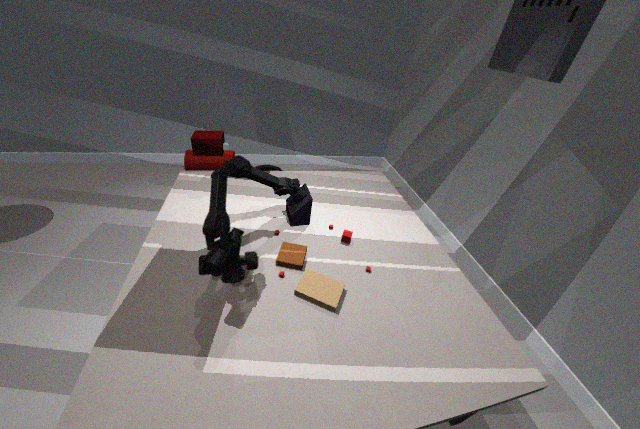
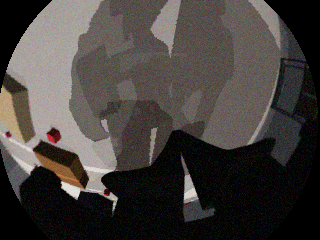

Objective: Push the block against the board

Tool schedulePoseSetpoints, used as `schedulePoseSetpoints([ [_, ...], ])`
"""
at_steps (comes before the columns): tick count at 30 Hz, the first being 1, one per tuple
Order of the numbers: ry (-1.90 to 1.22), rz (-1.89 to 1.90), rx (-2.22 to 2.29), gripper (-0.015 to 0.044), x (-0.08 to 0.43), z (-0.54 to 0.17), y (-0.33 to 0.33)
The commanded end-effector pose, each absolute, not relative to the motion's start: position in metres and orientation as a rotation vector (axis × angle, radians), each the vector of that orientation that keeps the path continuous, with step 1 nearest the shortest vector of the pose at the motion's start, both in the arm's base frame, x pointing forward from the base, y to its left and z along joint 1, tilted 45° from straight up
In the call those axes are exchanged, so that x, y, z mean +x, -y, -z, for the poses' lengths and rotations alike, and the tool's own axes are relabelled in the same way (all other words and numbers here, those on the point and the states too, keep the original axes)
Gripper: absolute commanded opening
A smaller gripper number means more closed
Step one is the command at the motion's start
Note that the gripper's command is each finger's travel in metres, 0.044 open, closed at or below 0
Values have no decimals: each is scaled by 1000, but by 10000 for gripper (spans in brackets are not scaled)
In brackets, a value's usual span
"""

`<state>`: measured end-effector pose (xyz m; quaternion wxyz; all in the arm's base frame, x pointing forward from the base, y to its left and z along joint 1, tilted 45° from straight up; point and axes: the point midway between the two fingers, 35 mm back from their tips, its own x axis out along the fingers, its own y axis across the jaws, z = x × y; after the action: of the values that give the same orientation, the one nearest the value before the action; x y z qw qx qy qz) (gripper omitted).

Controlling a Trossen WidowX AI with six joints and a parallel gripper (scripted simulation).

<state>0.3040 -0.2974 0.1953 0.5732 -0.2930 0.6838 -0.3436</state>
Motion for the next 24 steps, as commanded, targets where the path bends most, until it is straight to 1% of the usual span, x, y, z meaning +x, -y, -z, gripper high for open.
schedulePoseSetpoints([
  [1,-1649,674,-764,0,319,-172,276],
  [12,-1721,307,-1005,0,348,-120,204],
  [24,-1755,-86,-1275,0,354,-69,124],
])
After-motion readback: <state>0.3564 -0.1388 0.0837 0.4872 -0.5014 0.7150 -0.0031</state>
